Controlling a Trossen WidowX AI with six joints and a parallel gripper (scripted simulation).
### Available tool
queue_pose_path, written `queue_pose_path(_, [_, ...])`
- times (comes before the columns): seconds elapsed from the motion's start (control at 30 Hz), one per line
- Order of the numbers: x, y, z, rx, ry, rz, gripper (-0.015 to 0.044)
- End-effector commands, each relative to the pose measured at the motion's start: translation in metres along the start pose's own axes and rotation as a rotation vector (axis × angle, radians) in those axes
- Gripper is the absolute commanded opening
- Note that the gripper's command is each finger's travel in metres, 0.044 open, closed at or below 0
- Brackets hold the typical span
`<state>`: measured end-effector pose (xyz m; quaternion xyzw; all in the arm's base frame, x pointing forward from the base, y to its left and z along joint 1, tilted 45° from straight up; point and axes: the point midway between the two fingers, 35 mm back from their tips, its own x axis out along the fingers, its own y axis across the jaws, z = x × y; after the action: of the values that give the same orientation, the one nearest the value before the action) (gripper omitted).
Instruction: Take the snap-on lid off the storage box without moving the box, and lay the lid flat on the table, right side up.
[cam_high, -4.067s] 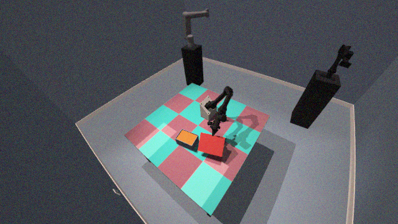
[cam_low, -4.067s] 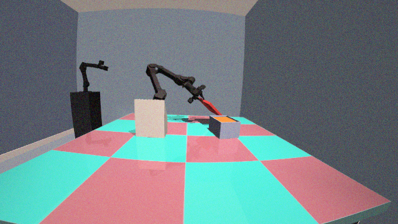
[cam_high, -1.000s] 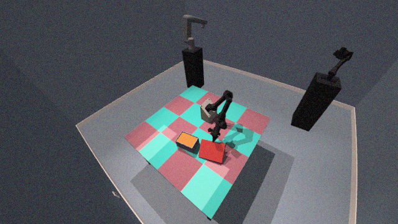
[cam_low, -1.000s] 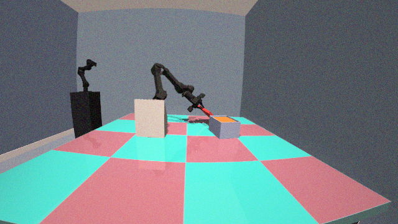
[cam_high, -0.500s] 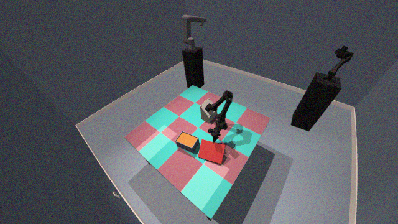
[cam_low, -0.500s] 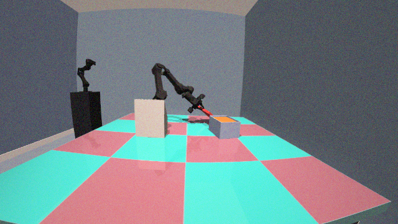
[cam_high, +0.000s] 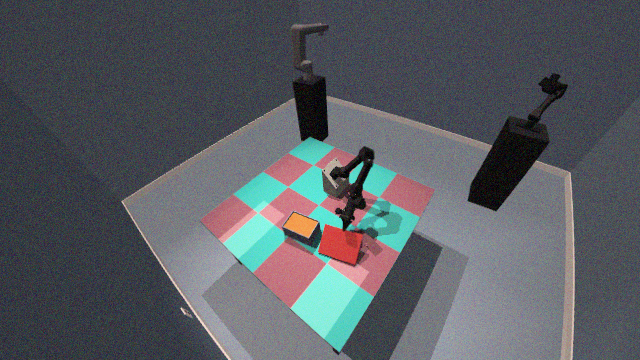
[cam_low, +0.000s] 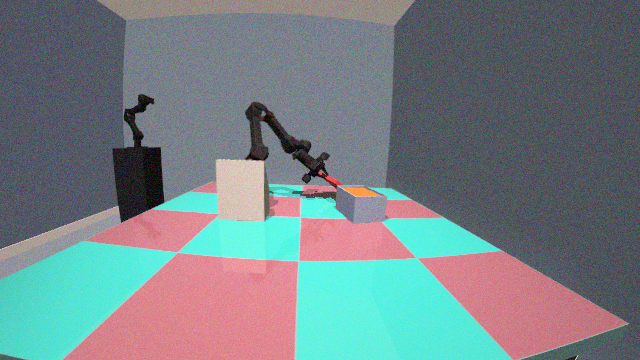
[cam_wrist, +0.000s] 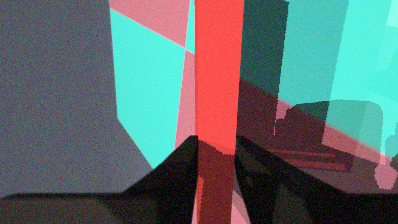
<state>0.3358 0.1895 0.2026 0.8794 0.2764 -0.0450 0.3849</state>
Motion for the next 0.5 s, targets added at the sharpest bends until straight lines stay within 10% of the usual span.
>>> queue_pose_path(0.0, [0.0068, -0.0149, 0.0086, 0.010, -0.023, -0.036, 0.0000])
queue_pose_path(0.47, [0.0137, -0.0238, 0.0087, 0.011, -0.023, -0.036, 0.0000])
